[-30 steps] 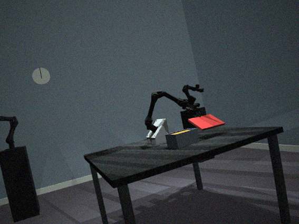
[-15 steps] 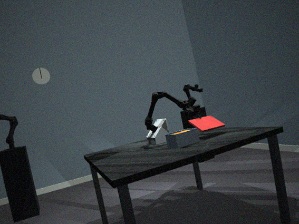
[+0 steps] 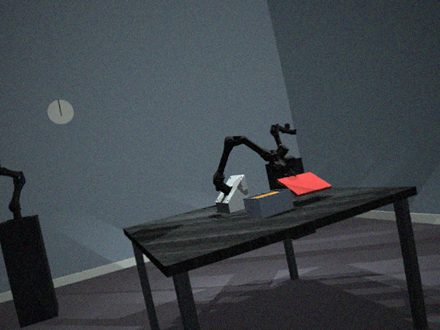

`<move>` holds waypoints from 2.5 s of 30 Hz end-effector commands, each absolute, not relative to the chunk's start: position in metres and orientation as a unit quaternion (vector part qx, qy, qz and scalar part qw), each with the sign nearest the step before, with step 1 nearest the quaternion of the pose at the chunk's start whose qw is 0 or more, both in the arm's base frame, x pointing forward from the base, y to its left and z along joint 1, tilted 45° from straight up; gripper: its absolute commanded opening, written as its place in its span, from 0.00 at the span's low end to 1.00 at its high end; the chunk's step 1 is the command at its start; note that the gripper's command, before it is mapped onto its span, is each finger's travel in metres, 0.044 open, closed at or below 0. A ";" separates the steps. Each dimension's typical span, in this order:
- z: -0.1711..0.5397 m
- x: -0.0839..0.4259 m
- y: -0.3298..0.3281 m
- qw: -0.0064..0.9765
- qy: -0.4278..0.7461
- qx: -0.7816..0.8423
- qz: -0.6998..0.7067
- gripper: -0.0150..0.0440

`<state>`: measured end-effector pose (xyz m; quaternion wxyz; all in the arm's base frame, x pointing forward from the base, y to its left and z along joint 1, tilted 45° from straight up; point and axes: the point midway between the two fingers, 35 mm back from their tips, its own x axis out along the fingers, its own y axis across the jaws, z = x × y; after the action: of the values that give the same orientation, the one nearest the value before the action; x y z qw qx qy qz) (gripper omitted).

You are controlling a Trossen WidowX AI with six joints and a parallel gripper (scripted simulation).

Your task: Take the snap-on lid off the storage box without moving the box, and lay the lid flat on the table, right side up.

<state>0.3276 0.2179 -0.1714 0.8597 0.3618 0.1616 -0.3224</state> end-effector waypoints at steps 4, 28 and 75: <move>-0.175 0.328 0.215 0.860 0.162 0.362 -0.321 0.25; -0.189 0.327 0.201 0.860 0.162 0.362 -0.321 0.25; -0.216 0.326 0.175 0.860 0.161 0.361 -0.321 0.25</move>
<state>0.3270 0.1838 -0.2093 0.8609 0.3692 0.1564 -0.3132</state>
